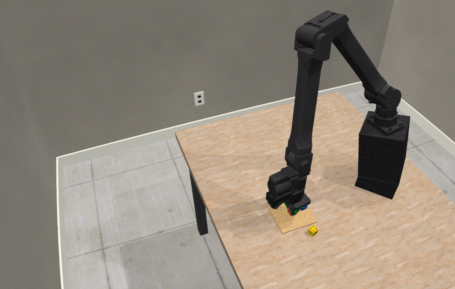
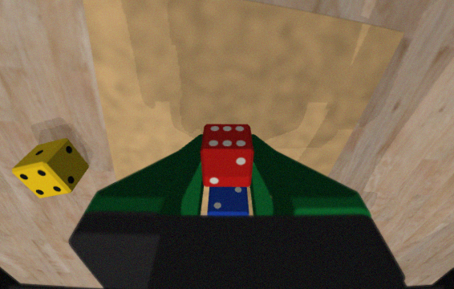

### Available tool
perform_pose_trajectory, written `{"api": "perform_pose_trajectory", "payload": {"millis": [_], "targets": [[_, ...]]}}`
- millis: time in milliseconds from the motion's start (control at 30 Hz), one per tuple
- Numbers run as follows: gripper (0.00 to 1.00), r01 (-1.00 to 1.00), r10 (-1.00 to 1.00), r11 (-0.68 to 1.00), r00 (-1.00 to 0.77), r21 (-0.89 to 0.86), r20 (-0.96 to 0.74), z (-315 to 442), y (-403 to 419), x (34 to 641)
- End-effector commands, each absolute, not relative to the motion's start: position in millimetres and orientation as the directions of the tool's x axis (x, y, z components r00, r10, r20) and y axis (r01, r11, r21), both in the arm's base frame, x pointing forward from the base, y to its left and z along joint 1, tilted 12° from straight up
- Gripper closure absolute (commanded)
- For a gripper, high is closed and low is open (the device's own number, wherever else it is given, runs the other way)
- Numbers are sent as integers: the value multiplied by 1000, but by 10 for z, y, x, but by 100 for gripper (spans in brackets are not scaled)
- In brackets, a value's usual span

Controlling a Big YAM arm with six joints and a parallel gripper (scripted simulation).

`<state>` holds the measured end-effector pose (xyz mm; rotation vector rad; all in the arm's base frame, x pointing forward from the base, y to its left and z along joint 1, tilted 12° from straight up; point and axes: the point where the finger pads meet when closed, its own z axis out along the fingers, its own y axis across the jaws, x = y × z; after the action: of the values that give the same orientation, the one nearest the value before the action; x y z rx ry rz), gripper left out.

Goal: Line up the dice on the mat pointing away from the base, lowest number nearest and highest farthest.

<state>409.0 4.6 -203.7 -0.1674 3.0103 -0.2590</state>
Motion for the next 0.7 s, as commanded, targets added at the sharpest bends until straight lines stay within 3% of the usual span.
{"api": "perform_pose_trajectory", "payload": {"millis": [0, 633, 667], "targets": [[80, -96, -122, 980, -982, -176, -143, -2007, 62, 4234], [80, -96, -122, 980, -982, -176, -143, -2007, 62, 4234], [76, -96, -122, 980, -982, -176, -143, -2007, 62, 4234]]}}
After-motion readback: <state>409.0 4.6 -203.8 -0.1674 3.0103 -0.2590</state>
